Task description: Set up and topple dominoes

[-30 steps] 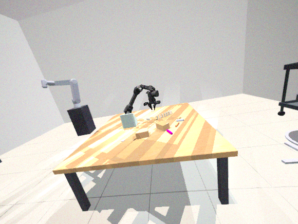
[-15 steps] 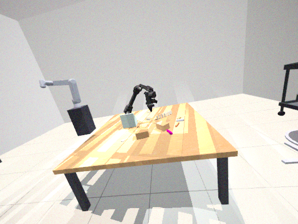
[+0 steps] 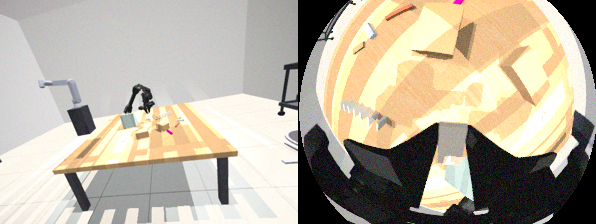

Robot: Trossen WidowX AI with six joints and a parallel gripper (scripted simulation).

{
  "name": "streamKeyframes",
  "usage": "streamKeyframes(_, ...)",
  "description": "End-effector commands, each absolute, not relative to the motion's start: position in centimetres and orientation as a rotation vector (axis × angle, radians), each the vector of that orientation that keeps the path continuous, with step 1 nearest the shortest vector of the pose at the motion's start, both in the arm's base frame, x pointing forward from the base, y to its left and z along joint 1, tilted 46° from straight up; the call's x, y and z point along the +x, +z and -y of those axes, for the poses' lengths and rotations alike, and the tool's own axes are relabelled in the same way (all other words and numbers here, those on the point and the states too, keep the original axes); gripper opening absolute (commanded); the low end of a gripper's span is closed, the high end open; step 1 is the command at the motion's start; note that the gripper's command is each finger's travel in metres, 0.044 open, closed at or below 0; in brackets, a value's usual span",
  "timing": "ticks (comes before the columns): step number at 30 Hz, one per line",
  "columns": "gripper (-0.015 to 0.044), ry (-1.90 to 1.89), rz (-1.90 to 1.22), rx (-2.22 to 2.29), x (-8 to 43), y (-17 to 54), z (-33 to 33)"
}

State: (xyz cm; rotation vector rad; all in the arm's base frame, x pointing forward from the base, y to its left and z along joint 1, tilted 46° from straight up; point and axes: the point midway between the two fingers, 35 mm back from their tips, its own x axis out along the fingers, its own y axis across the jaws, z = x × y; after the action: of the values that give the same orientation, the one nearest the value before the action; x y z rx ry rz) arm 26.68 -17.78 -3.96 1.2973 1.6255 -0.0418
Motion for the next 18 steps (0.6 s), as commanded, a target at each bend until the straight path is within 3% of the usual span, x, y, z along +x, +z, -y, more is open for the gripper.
streamKeyframes(1,0.0107,-0.321,-1.672,1.534,25.4,-5.4,18.8)
streamKeyframes(18,0.0107,-0.452,-1.684,1.37,25.2,-8.1,17.8)
